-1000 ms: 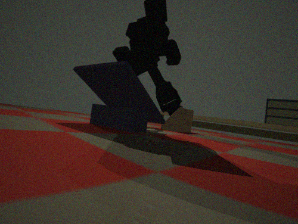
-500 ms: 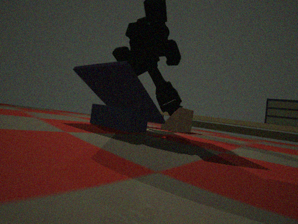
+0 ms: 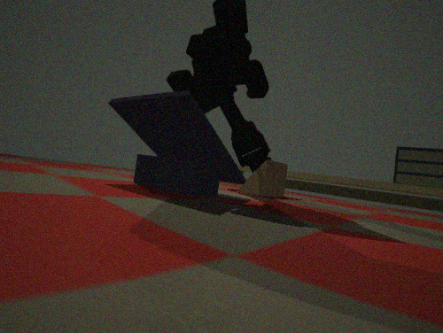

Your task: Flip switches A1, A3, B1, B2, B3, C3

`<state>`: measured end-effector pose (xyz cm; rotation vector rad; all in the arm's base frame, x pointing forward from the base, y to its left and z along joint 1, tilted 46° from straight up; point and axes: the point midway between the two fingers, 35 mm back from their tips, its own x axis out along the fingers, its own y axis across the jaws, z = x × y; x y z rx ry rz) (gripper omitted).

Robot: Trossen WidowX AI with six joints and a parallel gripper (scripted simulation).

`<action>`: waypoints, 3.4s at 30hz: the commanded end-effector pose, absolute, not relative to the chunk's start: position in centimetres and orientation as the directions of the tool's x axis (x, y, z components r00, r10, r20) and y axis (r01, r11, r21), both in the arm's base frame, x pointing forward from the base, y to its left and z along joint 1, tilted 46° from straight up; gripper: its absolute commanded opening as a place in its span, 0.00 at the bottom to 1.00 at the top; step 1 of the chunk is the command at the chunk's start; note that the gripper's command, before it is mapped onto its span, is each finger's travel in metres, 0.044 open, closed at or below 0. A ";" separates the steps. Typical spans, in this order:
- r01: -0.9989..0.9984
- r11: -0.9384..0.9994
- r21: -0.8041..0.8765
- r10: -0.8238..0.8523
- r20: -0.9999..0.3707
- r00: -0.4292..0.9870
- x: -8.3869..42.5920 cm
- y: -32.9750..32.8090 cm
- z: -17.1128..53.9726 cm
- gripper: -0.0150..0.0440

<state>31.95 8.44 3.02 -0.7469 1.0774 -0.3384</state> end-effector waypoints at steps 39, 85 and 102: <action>-0.104 0.709 -0.698 -0.601 -0.674 0.430 31.6 9.7 10.4 0.25; -0.102 0.708 -0.699 -0.610 -0.678 0.410 34.2 6.3 6.6 0.25; -0.102 0.708 -0.699 -0.610 -0.678 0.410 34.3 6.1 6.5 0.25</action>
